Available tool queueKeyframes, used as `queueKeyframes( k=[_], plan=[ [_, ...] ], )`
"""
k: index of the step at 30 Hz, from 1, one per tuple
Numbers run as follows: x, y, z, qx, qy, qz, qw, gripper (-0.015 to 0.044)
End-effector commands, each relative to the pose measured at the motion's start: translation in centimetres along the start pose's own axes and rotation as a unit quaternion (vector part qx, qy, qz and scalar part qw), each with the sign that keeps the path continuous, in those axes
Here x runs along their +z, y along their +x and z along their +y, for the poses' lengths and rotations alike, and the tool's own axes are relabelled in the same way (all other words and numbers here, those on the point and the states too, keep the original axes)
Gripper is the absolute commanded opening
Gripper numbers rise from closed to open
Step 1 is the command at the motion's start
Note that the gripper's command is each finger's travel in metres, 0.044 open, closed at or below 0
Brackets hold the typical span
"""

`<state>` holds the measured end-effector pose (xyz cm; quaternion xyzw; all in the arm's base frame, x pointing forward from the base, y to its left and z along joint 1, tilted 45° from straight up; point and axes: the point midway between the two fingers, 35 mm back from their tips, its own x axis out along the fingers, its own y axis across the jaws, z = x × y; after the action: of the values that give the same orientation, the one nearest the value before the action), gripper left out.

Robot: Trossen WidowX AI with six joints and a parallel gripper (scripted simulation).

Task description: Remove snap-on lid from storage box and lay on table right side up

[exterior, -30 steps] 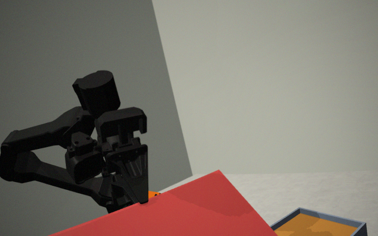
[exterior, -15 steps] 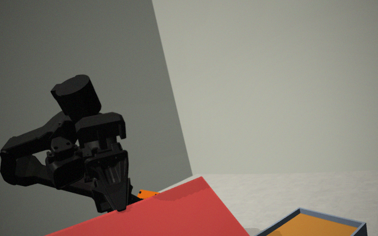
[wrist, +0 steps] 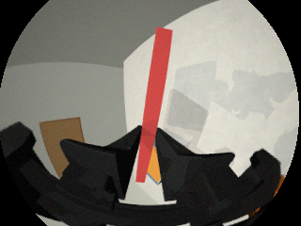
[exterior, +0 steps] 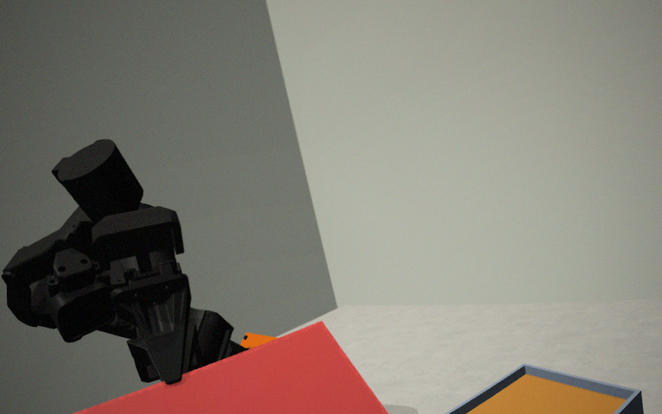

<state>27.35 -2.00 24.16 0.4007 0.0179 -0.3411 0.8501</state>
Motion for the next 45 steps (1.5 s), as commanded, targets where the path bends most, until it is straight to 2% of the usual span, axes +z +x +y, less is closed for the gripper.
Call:
queueKeyframes(
  k=[1, 37, 45],
  plan=[
    [0.7, -0.2, 0.3, 0.006, 0.002, 0.004, 1.000, 0.0000],
    [7.9, -0.8, -0.2, 0.007, 0.002, 0.003, 1.000, 0.0000],
    [7.8, -0.5, -0.6, 0.007, 0.002, 0.002, 1.000, 0.0000]
  ],
)
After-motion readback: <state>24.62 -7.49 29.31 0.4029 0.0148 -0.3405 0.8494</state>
